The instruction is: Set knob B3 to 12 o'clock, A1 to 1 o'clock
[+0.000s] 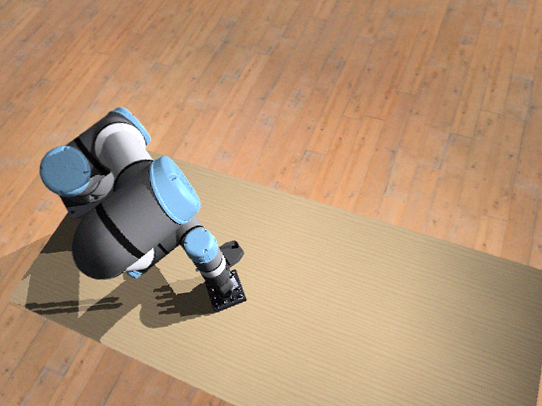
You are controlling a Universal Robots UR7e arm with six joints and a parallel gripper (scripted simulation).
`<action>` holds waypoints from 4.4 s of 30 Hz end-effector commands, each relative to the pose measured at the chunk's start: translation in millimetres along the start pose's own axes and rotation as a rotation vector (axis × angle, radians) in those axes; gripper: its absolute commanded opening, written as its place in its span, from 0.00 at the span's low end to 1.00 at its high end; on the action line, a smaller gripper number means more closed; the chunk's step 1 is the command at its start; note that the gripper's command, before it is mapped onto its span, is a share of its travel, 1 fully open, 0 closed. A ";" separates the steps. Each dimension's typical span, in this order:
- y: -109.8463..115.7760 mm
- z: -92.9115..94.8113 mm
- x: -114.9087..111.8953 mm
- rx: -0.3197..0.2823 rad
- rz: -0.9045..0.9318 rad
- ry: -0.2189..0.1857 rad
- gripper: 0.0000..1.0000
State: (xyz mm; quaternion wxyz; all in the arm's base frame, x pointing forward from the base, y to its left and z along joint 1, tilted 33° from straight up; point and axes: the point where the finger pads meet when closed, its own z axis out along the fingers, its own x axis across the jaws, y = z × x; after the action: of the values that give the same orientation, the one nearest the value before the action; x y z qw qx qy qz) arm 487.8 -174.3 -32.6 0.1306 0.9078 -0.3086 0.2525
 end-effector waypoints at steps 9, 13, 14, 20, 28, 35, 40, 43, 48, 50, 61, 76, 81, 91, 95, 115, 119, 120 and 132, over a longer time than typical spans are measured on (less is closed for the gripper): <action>3.5 -2.8 -2.6 0.006 -0.337 0.001 0.46; 5.2 -3.6 -3.4 0.006 -0.438 0.001 0.46; 5.7 -3.8 -3.6 0.006 -0.463 0.001 0.46; 7.8 -4.6 -4.3 0.006 -0.568 0.002 0.46; 12.6 -6.2 -5.2 0.005 -0.774 0.002 0.46; 15.4 -7.1 -5.4 0.005 -0.881 0.003 0.46; 16.8 -7.5 -5.4 0.005 -0.932 0.003 0.46; 17.5 -7.7 -5.4 0.005 -0.958 0.003 0.46; 18.3 -7.9 -5.4 0.005 -0.985 0.003 0.46; 18.5 -8.0 -5.3 0.005 -0.991 0.003 0.46; 18.6 -8.0 -5.3 0.005 -0.997 0.003 0.46; 18.6 -8.0 -5.3 0.005 -0.997 0.003 0.46; 18.6 -8.0 -5.3 0.005 -0.997 0.003 0.46; 18.6 -8.0 -5.3 0.005 -0.997 0.003 0.46; 18.6 -8.0 -5.3 0.005 -0.997 0.003 0.46; 18.7 0.6 -5.3 0.005 -0.997 0.003 0.46; 18.7 5.2 -5.3 0.005 -0.997 0.003 0.46; 18.7 5.2 -5.3 0.005 -0.997 0.003 0.46; 18.8 19.9 -5.4 0.005 -0.997 0.003 0.46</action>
State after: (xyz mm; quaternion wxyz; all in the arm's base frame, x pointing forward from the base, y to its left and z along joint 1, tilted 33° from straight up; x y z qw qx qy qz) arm 477.2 -191.5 -45.5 0.2331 0.9449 0.1638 0.1609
